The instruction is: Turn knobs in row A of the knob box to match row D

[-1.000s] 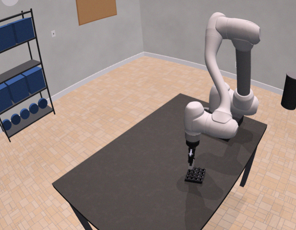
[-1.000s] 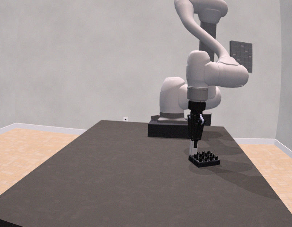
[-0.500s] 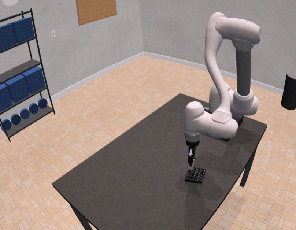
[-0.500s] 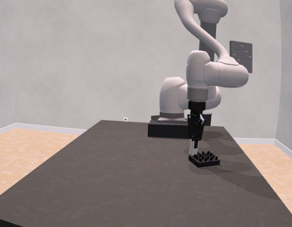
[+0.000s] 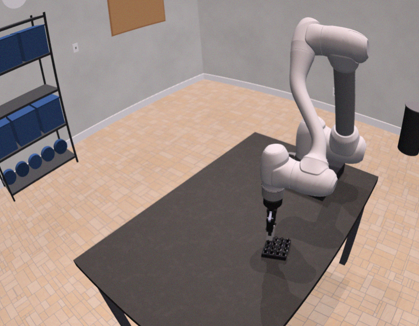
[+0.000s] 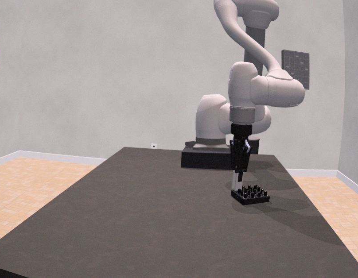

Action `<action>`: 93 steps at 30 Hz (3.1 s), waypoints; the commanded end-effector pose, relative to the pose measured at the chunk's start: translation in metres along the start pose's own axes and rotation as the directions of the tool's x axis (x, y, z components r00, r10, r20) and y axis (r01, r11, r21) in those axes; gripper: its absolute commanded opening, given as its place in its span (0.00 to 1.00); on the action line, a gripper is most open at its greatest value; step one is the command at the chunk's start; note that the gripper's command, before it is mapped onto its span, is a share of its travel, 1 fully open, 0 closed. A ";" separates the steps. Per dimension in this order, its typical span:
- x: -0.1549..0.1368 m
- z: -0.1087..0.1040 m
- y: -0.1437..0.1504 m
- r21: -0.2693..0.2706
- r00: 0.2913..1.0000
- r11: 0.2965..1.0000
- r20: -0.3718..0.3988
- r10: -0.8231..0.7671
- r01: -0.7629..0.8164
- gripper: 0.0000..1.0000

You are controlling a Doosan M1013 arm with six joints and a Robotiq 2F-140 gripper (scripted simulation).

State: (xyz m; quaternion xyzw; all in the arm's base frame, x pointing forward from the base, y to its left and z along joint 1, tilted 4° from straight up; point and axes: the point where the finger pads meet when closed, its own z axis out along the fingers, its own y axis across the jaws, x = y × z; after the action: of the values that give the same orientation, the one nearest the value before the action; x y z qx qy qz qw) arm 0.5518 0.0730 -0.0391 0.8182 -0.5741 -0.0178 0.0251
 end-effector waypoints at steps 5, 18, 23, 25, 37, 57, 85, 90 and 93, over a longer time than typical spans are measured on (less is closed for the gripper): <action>0.000 -0.002 0.000 0.000 1.000 1.000 0.000 0.000 0.000 0.12; 0.000 -0.030 0.000 0.000 1.000 1.000 0.000 0.000 0.000 0.12; 0.000 -0.037 0.000 0.000 1.000 1.000 0.000 0.000 0.000 0.12; 0.000 -0.038 0.000 0.000 1.000 1.000 0.000 0.000 0.000 0.12; 0.000 -0.038 0.000 0.000 1.000 1.000 0.000 0.000 0.000 0.12; 0.000 -0.045 0.000 0.000 0.804 0.804 0.000 0.595 -0.595 0.12; 0.001 -0.056 0.000 -0.001 -0.058 -0.058 0.000 0.998 -0.998 0.12; 0.001 -0.058 0.000 -0.001 -0.220 -0.220 0.000 0.976 -0.976 0.12; 0.001 -0.058 0.000 -0.001 -0.230 -0.230 0.000 0.973 -0.973 0.12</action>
State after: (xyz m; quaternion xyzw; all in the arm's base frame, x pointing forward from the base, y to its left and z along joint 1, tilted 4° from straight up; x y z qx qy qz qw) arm 0.5553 0.0732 0.0184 0.0628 -0.9976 0.0063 0.0293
